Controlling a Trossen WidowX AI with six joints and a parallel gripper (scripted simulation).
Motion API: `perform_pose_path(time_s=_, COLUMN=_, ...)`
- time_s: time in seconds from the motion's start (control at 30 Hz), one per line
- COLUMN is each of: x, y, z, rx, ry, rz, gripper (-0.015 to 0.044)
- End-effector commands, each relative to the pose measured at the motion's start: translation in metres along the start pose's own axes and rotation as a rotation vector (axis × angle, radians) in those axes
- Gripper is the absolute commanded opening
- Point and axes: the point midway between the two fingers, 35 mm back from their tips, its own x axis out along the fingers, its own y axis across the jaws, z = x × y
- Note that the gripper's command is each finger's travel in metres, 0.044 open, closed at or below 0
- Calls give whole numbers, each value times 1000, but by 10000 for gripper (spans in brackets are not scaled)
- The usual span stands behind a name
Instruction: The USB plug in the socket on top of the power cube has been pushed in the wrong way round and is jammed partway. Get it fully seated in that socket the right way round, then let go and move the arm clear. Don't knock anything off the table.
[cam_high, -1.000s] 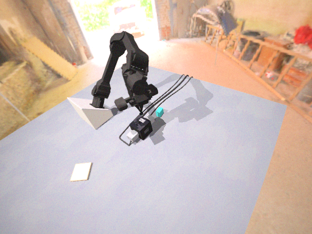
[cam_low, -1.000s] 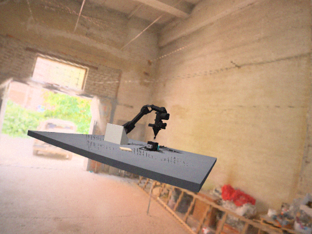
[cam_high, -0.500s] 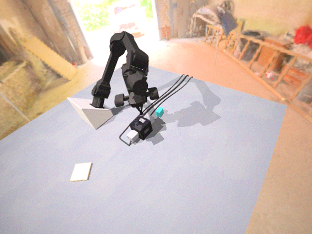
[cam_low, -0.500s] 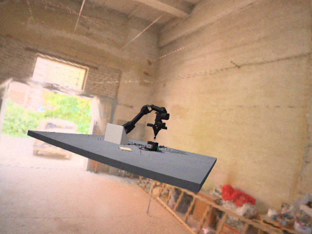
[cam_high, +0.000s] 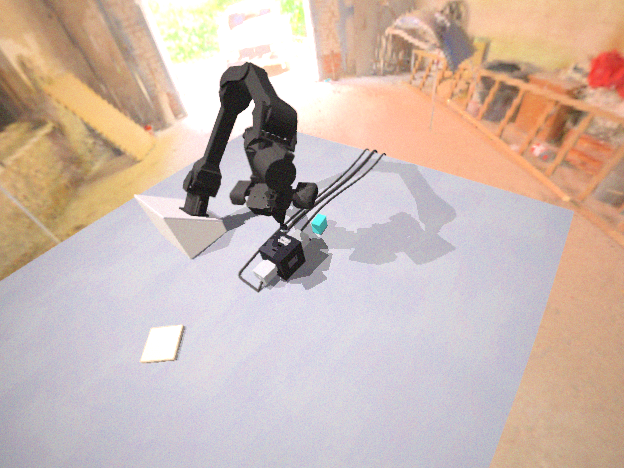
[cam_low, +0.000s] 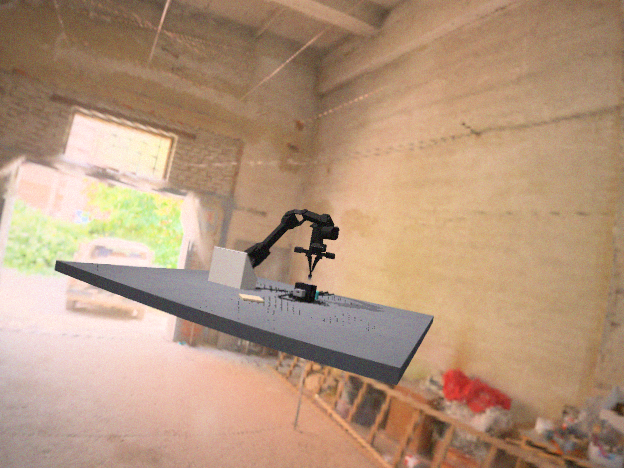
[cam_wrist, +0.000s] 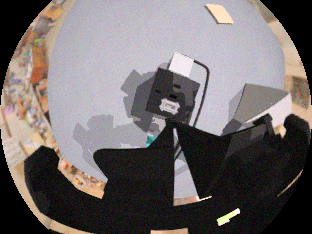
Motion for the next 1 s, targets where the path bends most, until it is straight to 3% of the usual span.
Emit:
perform_pose_path(time_s=0.0, x=0, y=0, z=0, rx=106, ry=-1, rz=1, gripper=0)
perform_pose_path(time_s=0.43, x=0, y=0, z=0, rx=429, ry=-1, rz=1, gripper=0)
perform_pose_path(time_s=0.97, x=0, y=0, z=0, rx=429, ry=-4, rz=0, gripper=0)
